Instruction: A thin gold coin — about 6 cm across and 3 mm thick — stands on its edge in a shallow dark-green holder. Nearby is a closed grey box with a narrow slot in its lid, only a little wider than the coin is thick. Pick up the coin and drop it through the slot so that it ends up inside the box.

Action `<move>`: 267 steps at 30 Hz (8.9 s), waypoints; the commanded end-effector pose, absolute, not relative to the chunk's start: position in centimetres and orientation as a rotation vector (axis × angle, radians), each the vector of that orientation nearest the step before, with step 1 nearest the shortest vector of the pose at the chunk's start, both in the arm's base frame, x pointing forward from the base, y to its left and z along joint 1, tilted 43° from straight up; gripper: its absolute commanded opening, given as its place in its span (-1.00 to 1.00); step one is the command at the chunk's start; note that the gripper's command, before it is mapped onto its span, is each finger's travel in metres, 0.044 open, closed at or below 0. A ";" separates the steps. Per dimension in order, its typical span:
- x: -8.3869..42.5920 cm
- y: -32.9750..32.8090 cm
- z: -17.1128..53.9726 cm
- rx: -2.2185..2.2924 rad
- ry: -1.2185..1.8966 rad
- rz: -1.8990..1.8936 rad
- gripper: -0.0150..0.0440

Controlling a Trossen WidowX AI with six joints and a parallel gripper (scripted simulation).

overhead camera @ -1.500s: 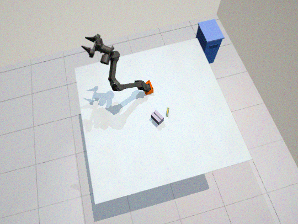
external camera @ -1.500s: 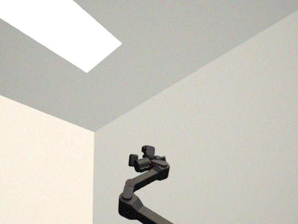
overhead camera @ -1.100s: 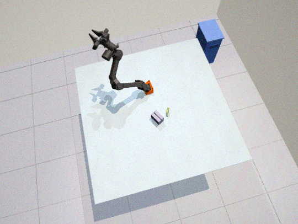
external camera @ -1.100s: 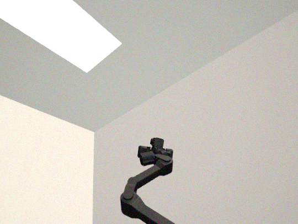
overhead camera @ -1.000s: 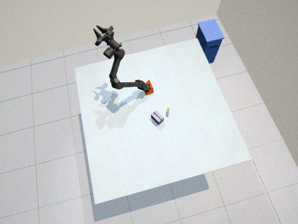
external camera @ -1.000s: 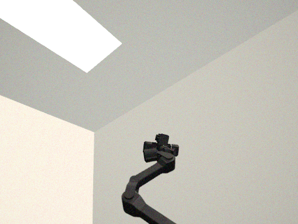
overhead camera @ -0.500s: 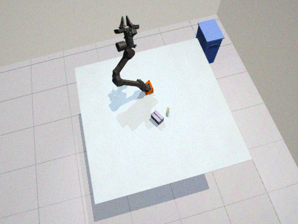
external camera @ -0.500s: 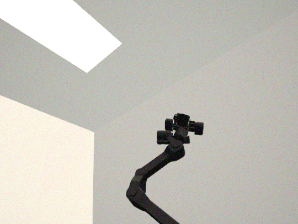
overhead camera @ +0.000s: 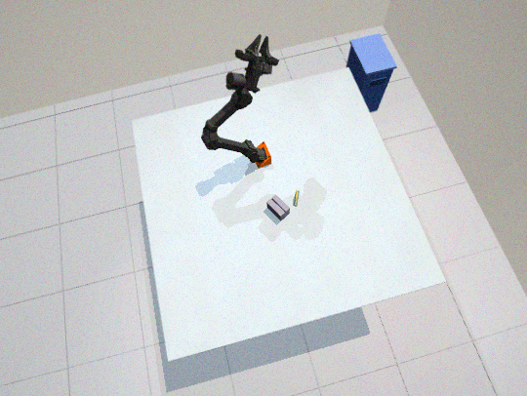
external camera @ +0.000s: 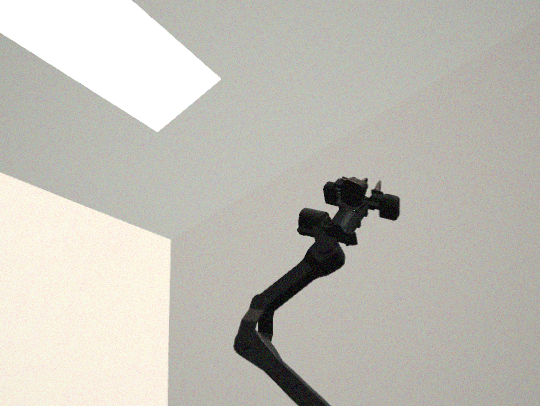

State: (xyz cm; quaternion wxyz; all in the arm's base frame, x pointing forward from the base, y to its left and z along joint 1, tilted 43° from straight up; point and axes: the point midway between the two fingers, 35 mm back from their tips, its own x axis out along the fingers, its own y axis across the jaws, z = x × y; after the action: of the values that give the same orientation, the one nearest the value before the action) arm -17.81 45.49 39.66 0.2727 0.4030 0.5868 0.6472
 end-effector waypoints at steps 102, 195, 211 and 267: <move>27.3 10.8 -3.5 -0.197 1.225 -0.841 0.05; 25.9 15.5 3.0 -0.757 1.484 -0.381 -0.49; 26.0 15.0 3.5 -0.930 1.542 -0.218 -0.49; 29.6 8.4 9.4 -0.934 1.549 -0.226 -0.49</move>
State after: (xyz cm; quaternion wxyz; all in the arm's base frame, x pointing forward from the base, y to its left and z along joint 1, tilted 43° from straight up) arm 29.59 8.43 9.39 0.6127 -0.4060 0.6711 -0.0971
